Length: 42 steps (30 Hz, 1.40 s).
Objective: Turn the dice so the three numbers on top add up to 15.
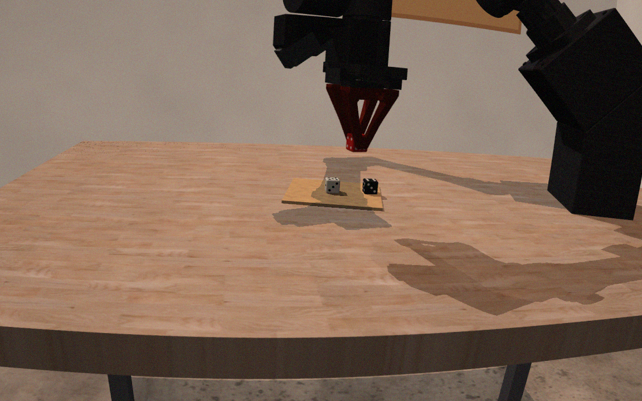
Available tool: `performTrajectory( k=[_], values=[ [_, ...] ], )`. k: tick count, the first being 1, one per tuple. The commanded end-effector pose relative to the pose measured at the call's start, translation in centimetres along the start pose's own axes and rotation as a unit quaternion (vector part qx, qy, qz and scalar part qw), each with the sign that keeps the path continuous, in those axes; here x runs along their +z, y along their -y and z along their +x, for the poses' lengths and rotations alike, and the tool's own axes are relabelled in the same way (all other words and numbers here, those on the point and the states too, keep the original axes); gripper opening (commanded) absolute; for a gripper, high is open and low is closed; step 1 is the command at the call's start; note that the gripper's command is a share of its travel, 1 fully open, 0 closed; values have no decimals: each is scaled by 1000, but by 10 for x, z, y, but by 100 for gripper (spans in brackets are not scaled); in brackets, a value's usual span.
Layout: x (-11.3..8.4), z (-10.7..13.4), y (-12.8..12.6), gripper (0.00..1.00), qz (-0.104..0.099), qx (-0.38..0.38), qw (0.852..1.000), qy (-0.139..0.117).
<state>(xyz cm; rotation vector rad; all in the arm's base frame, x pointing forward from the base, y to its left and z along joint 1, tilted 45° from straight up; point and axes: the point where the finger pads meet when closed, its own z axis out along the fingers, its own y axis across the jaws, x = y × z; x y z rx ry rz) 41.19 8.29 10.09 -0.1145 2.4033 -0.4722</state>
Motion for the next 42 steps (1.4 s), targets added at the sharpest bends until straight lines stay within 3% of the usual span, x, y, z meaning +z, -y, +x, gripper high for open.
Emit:
performTrajectory(
  k=[1, 5, 7, 10, 14, 21, 25, 29, 32, 36, 39, 41, 42],
  values=[
    [1, -18, -4, 15, -2, -94, 996, 14],
    [3, -19, -2, 15, 0, -164, 986, 13],
    [3, -19, -2, 15, 0, -164, 986, 13],
    [4, -19, -1, 15, 1, -246, 969, 12],
    [3, -20, -4, 15, 0, -297, 955, 14],
    [5, -19, -2, 15, 1, -315, 949, 13],
    [7, -5, -2, 15, -4, -320, 947, 10],
    [0, -12, 4, 15, -14, -312, 948, 62],
    [0, -13, 4, 15, -33, -311, 942, 121],
    [6, -8, 2, 15, -70, -312, 921, 221],
    [9, -4, 1, 15, -101, -308, 897, 301],
    [9, -4, 1, 15, -101, -308, 897, 301],
    [9, -4, 1, 15, -110, -306, 887, 327]
  ],
)
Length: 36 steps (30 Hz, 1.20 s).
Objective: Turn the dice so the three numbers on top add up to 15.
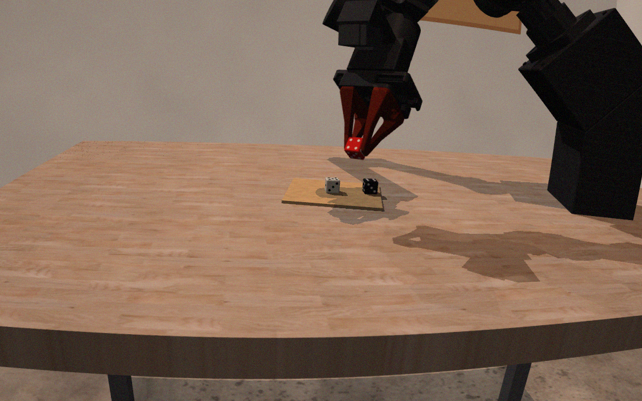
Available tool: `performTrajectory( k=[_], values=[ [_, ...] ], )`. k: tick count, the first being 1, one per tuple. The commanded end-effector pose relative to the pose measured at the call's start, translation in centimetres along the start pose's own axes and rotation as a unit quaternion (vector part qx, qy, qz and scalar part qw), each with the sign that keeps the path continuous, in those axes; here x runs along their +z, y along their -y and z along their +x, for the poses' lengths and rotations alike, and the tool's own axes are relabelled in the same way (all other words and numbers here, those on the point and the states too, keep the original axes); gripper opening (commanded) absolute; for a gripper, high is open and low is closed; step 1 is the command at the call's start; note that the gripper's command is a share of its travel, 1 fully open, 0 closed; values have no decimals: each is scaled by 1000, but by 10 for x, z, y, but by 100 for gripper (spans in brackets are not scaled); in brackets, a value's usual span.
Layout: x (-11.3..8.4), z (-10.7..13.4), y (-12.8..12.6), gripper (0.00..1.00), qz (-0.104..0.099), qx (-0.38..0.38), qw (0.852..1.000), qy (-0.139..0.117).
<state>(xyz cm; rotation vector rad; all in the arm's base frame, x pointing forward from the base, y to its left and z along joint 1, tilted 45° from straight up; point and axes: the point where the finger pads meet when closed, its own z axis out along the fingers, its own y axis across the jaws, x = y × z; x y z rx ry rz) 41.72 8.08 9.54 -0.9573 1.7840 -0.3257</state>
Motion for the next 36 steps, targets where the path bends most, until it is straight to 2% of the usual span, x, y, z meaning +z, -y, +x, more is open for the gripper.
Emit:
performTrajectory(
  k=[1, 4, 7, 9, 13, 16, 17, 19, 22, 36],
  values=[
    [1, 0, 2, 15, 11, -29, 998, 56],
    [-1, 2, 0, 15, 7, -31, 992, 124],
    [1, -1, 4, 15, 8, -23, 984, 178],
    [3, -3, 8, 15, 10, -25, 979, 202],
    [3, -7, 3, 15, 4, -29, 974, 224],
    [3, -9, 1, 15, 1, -30, 974, 227],
    [-1, -16, 10, 15, 14, -35, 971, 234],
    [-1, -15, 10, 15, 14, -36, 972, 233],
    [4, -5, 4, 15, 6, -30, 974, 223],
    [27, 16, 8, 15, 11, -36, 975, 220]
  ],
)
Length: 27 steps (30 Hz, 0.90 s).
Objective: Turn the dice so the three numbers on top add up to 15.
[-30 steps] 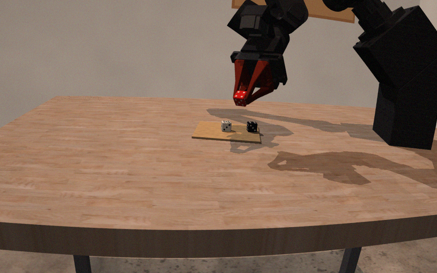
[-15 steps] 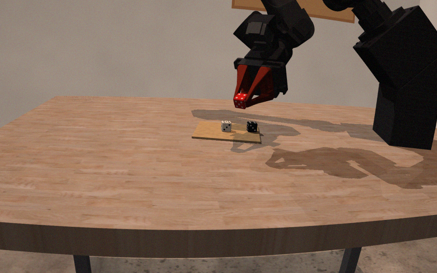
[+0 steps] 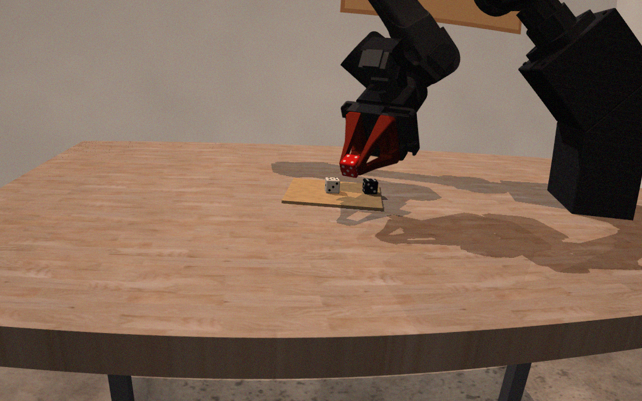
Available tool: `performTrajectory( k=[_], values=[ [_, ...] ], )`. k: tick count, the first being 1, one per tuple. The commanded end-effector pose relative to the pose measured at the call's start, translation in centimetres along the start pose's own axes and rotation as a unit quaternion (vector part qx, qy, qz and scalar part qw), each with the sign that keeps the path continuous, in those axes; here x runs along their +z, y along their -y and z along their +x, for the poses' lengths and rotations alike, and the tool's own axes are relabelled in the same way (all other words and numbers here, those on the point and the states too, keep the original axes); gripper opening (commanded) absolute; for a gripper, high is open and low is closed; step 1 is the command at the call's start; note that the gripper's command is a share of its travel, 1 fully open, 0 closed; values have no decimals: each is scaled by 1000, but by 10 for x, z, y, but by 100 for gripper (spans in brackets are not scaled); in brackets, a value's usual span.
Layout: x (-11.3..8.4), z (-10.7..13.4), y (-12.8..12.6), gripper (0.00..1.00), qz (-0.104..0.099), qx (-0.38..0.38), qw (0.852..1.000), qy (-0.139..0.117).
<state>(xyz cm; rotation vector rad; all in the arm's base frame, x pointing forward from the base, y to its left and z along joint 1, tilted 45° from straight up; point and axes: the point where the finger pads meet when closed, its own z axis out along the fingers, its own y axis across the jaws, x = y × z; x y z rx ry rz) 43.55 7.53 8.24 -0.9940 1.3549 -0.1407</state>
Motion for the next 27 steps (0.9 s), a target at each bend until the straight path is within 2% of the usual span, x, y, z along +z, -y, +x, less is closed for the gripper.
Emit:
performTrajectory(
  k=[1, 12, 27],
  values=[
    [5, 12, 4, 15, 7, -9, 1000, 1],
    [22, 43, 1, 15, 5, -8, 1000, 3],
    [26, 46, -1, 15, 3, -7, 1000, 3]
  ],
)
